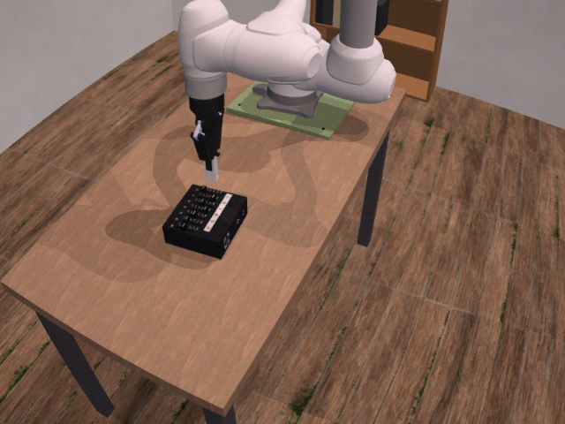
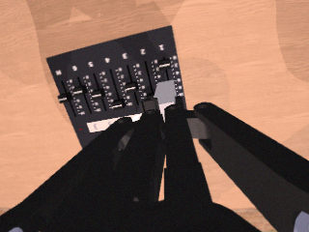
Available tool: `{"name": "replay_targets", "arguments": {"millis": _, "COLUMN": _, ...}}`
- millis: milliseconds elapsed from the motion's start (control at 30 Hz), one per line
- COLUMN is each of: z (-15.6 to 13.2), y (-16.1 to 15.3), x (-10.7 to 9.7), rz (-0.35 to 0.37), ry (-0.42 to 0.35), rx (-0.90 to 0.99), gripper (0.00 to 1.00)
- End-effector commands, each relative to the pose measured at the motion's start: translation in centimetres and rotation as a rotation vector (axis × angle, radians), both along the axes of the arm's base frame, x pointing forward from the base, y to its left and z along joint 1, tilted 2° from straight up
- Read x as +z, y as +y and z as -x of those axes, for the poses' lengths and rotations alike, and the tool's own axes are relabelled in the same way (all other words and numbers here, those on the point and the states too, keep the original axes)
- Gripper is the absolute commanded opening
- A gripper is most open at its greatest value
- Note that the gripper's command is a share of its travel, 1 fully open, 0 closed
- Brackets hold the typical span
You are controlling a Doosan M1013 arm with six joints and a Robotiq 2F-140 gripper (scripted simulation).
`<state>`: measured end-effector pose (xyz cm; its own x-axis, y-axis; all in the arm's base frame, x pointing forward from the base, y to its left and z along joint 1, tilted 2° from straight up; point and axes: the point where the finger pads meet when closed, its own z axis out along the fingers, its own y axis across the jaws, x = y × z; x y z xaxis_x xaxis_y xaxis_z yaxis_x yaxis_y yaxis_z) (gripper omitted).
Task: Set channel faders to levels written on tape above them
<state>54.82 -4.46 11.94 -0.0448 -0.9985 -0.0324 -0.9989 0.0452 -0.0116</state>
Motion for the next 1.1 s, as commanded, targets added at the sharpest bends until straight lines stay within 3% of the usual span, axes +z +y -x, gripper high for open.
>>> {"name": "replay_targets", "arguments": {"millis": 0, "z": 0.0, "y": 0.0, "x": 0.3, "rz": 0.000, "ry": 0.000, "rx": 0.000, "gripper": 0.00}}
{"name": "replay_targets", "arguments": {"millis": 500, "z": -0.1, "y": 0.0, "x": 0.3, "rz": 0.000, "ry": 0.000, "rx": 0.000, "gripper": 0.00}}
{"name": "replay_targets", "arguments": {"millis": 733, "z": -6.7, "y": 3.3, "x": 0.1, "rz": 0.000, "ry": 0.000, "rx": 0.000, "gripper": 0.00}}
{"name": "replay_targets", "arguments": {"millis": 1067, "z": -6.7, "y": 3.3, "x": 0.1, "rz": 0.000, "ry": 0.000, "rx": 0.000, "gripper": 0.00}}
